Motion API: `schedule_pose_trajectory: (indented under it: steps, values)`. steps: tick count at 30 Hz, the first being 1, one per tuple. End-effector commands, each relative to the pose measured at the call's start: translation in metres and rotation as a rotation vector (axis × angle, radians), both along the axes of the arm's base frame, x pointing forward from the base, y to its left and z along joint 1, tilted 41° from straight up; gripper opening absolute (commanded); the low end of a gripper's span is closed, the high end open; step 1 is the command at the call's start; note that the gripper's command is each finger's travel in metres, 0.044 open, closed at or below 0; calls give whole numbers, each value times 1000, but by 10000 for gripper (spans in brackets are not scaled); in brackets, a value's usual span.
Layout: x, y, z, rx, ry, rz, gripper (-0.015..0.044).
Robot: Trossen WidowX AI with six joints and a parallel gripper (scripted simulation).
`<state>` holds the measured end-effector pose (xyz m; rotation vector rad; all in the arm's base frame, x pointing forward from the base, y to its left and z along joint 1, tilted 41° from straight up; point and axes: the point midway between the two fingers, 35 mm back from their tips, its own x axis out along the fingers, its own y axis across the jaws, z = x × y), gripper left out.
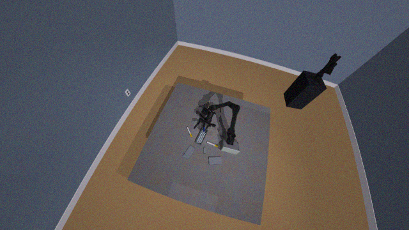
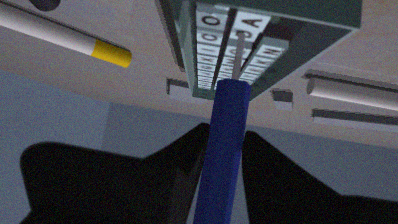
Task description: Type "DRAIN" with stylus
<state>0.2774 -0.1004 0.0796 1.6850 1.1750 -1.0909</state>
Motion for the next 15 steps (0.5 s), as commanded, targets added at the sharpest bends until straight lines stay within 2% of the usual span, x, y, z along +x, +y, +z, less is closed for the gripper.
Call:
schedule_pose_trajectory:
  steps: [1, 8, 15]
  values:
    - [0, 2, -1, 6, 7, 2, 81]
    - [0, 4, 1, 6, 7, 2, 81]
    - [3, 26, 27, 8, 7, 2, 81]
